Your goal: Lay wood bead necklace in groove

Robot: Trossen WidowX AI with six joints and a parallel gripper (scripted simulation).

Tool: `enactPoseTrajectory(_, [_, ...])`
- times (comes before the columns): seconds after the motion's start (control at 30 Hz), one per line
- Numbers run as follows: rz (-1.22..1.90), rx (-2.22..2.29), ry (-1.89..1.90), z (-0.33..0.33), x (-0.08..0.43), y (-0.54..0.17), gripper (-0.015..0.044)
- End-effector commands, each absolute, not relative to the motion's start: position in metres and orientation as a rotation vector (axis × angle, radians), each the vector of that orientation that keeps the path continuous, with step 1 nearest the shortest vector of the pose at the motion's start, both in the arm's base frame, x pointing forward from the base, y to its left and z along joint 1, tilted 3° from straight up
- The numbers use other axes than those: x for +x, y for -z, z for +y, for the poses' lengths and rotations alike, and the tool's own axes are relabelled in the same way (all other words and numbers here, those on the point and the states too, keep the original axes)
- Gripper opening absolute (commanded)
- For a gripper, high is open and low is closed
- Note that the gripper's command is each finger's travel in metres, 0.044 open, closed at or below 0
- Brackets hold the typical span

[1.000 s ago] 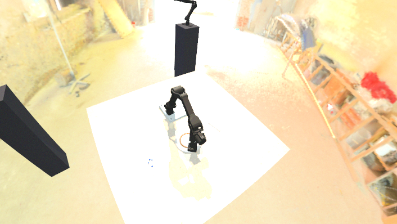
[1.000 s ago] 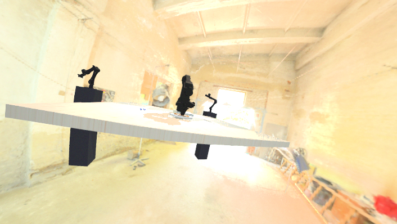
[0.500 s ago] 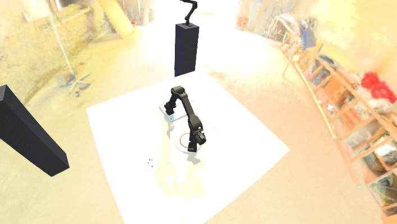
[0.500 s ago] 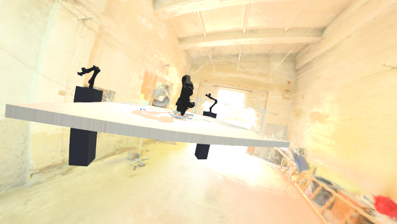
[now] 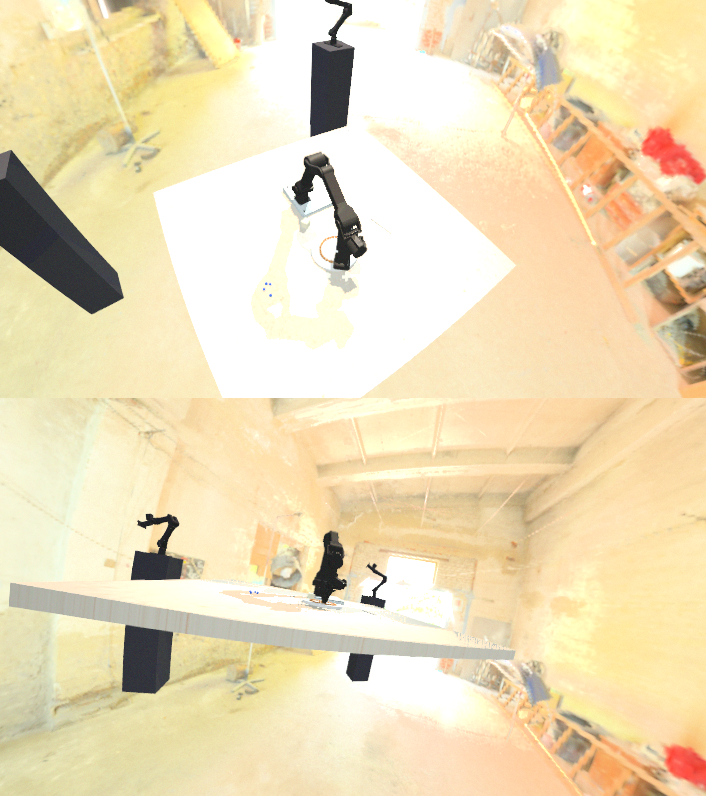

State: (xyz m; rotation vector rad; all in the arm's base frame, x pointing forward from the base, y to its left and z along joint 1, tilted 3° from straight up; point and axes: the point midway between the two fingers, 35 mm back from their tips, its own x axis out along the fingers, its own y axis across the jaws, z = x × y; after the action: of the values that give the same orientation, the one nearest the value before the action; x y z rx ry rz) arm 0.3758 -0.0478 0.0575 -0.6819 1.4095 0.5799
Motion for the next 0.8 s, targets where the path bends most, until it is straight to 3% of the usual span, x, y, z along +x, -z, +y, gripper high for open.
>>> enactPoseTrajectory(0.0, [1.409,-0.682,-0.58,-0.0478,0.3759,-0.0578,0.0])
enactPoseTrajectory(0.77, [1.413,-0.677,-0.578,-0.0475,0.3742,-0.0633,0.0])
